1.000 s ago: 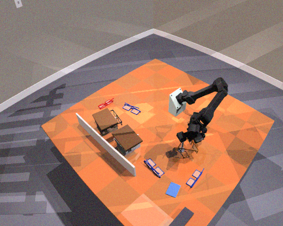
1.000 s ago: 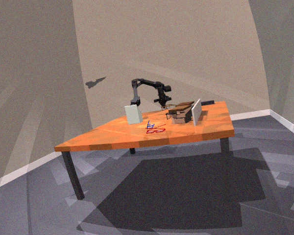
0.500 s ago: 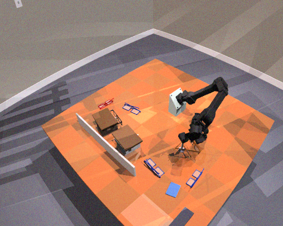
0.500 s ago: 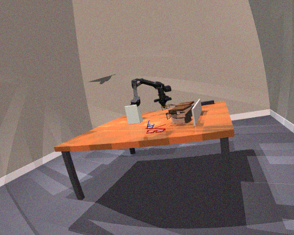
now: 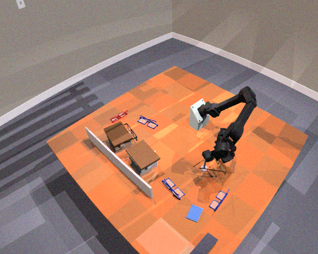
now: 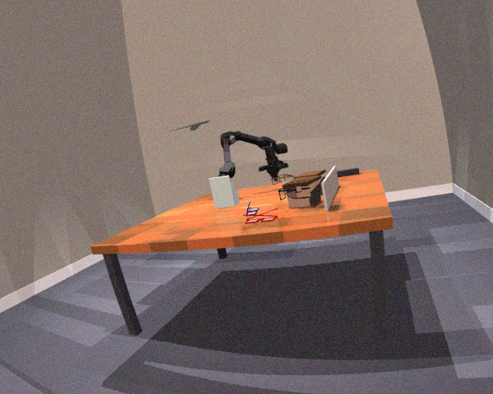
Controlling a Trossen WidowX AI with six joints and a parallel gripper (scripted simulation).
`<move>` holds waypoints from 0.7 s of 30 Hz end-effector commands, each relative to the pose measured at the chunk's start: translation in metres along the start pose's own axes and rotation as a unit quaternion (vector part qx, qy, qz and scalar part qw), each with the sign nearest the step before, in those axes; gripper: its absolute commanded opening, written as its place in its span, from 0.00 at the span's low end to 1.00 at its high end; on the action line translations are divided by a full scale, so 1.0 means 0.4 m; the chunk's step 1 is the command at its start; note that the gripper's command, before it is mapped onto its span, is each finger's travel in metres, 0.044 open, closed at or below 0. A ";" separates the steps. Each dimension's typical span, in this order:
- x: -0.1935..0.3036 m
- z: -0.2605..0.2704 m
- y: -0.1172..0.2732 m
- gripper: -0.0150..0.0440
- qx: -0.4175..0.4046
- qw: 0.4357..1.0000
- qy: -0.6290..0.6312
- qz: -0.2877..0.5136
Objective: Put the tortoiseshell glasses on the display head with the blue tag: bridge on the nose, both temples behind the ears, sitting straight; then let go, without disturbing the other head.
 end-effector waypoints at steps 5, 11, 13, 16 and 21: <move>-0.018 0.002 0.001 0.25 0.000 1.000 0.000 0.000; -0.028 0.003 0.001 0.25 0.000 1.000 0.000 0.000; -0.031 0.003 0.001 0.25 0.000 1.000 0.000 0.000; -0.035 0.003 0.001 0.25 0.000 1.000 0.000 -0.001; -0.041 0.003 0.001 0.25 0.000 1.000 0.000 -0.001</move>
Point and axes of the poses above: the point midway between the two fingers, 35 mm back from their tips, its own y axis back along the fingers, its own z axis across the jaws, x = y × z, the point moved 7 cm from there along y, back along the fingers, and after that the axes turned 10 degrees about y, right-handed, at the moved point
